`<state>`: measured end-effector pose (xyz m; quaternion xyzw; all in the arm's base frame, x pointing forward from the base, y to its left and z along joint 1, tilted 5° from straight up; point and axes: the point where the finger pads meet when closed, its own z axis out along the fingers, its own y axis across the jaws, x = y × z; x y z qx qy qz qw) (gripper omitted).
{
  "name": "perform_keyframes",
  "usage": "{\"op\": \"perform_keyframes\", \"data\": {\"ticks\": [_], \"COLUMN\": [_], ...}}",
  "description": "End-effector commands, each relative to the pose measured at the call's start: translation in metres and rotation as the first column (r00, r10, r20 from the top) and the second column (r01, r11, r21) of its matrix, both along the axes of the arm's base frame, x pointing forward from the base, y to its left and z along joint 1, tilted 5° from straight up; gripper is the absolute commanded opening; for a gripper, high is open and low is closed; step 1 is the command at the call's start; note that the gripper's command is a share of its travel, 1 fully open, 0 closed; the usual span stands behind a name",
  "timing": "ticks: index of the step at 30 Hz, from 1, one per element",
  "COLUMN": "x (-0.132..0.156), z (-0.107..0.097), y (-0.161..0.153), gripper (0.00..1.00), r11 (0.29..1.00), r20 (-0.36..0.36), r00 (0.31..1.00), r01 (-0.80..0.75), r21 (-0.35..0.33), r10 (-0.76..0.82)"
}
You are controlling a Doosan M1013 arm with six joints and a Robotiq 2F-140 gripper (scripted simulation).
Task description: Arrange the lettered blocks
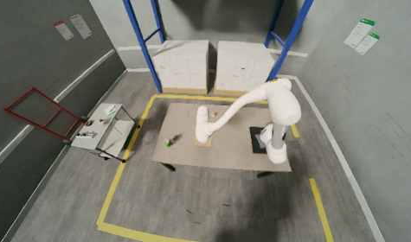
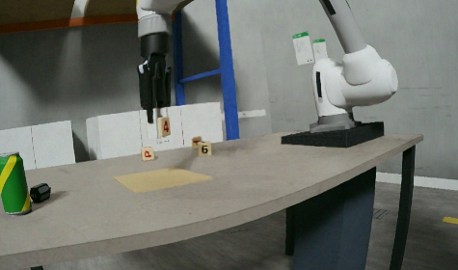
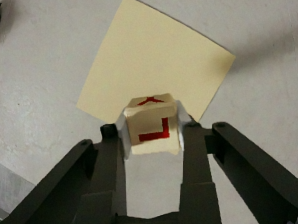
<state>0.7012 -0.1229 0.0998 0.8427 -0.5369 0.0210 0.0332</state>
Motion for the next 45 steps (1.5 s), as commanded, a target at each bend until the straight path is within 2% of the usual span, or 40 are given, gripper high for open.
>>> {"op": "perform_keyframes", "data": {"ticks": [1,6,8,9,16,35,40,42,45], "x": [0.002,0.004,0.004,0.005,0.008,0.008,0.008,0.008,0.008], "z": [0.001,0.002,0.002,0.002,0.003,0.0,-0.015,-0.015,-0.03], "y": [-0.005,-0.012,-0.012,-0.015,-0.023,-0.023,-0.024,-0.024,-0.025], "gripper": [0.33,0.33,0.33,0.33,0.33,0.33,0.33,0.33,0.33], "r11": [0.99,0.947,0.947,0.915,0.808,0.801,0.798,0.798,0.798], "r20": [0.012,0.027,0.027,0.034,0.05,0.051,0.051,0.051,0.051], "r00": [0.99,0.947,0.947,0.914,0.807,0.8,0.797,0.797,0.797], "r01": [0.138,0.32,0.32,0.404,0.589,0.599,0.603,0.603,0.603], "r21": [-0.005,-0.001,-0.001,0.002,0.011,0.011,0.011,0.011,0.011], "r10": [-0.138,-0.32,-0.32,-0.404,-0.589,-0.598,-0.602,-0.602,-0.602]}}
